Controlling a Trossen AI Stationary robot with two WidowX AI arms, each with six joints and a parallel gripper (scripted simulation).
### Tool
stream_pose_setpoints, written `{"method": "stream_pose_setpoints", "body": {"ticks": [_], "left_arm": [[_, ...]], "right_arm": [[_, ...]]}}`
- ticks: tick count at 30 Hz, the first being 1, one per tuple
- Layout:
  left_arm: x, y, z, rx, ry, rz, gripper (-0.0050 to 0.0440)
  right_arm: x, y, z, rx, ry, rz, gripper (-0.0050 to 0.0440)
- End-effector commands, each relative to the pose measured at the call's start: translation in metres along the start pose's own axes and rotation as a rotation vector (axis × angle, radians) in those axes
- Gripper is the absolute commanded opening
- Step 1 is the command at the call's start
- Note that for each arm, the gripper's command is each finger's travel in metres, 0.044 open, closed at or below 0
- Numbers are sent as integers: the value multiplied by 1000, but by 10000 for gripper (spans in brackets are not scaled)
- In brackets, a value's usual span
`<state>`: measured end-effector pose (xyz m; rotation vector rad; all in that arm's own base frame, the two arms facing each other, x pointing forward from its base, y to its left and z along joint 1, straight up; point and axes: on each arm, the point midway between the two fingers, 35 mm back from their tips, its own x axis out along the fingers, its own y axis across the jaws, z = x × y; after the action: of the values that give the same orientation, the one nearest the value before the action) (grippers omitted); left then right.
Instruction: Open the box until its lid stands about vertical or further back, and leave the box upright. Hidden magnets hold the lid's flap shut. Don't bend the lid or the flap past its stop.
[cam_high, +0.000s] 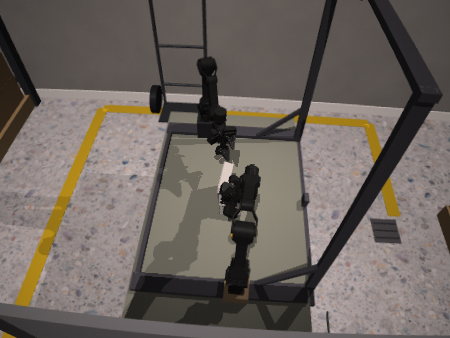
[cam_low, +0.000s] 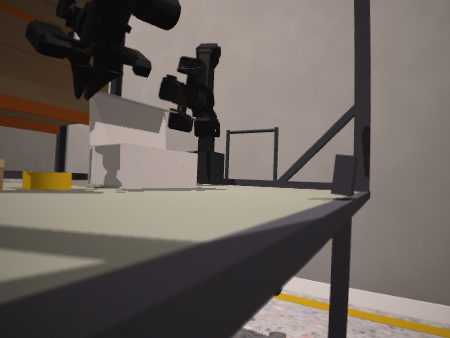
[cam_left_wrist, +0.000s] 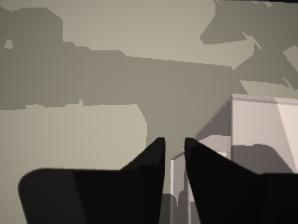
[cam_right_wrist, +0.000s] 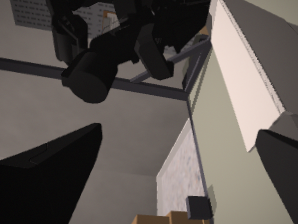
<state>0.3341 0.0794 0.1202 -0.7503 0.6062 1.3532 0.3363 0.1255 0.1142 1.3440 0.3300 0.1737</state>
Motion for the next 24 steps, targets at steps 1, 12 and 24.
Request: {"method": "stream_pose_setpoints", "body": {"ticks": [1, 12, 24], "left_arm": [[13, 3, 20, 48, 113, 69, 60], [45, 42, 72, 91, 453, 156, 60], [54, 72, 109, 65, 680, 92, 60]], "right_arm": [[7, 23, 5, 1, -1, 14, 440], [5, 75, 15, -1, -3, 23, 440], [-8, 112, 24, -1, -4, 25, 440]]}}
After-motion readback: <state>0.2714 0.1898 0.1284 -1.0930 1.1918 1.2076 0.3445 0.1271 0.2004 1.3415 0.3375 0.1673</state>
